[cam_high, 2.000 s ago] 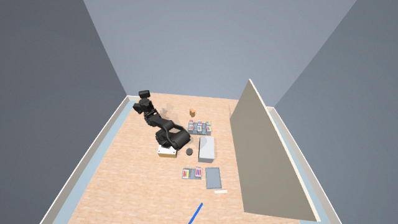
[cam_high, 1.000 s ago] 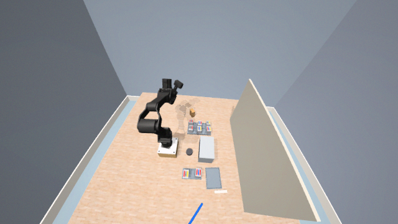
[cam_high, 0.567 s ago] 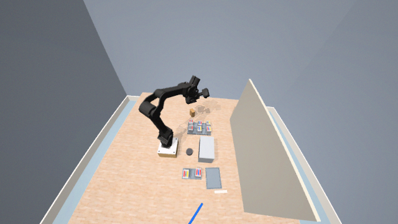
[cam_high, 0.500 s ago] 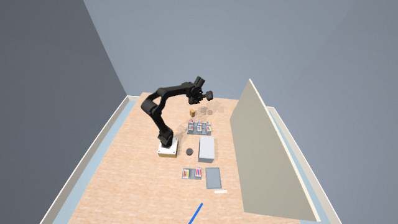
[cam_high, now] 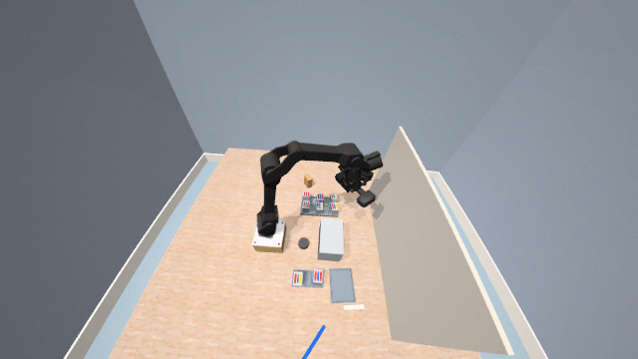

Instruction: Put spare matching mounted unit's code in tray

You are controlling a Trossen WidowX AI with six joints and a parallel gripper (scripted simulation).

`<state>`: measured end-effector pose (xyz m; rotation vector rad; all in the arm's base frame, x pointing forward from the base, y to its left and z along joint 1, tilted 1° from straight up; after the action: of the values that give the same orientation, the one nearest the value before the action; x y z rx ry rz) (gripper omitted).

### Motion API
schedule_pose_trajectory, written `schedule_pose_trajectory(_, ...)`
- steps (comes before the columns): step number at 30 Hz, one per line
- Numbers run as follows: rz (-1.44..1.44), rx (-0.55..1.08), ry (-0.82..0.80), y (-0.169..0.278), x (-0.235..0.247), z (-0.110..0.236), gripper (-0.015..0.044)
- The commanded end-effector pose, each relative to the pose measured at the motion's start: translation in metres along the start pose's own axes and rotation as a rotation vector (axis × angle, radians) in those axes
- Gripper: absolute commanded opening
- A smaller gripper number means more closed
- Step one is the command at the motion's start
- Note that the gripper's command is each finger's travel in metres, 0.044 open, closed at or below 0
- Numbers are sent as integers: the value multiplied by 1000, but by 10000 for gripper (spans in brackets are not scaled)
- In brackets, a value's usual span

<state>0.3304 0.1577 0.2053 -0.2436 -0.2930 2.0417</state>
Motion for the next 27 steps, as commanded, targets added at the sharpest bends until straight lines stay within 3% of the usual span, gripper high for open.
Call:
schedule_pose_trajectory(1,-325,164,20,9,-69,-3,440)
schedule_pose_trajectory(6,-588,298,32,26,-122,-2,440)
schedule_pose_trajectory(27,-589,299,32,26,-122,-2,440)
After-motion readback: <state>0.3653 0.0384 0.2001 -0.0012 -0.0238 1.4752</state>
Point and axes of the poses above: the point midway between the two fingers, 35 mm back from their tips, its own z axis back along the fingers, its own x axis across the jaws, y = z × x, the point moved 4 cm from there along z, back along the fingers, and after that the axes turned 12 degrees about -z, right-handed, at the moved point
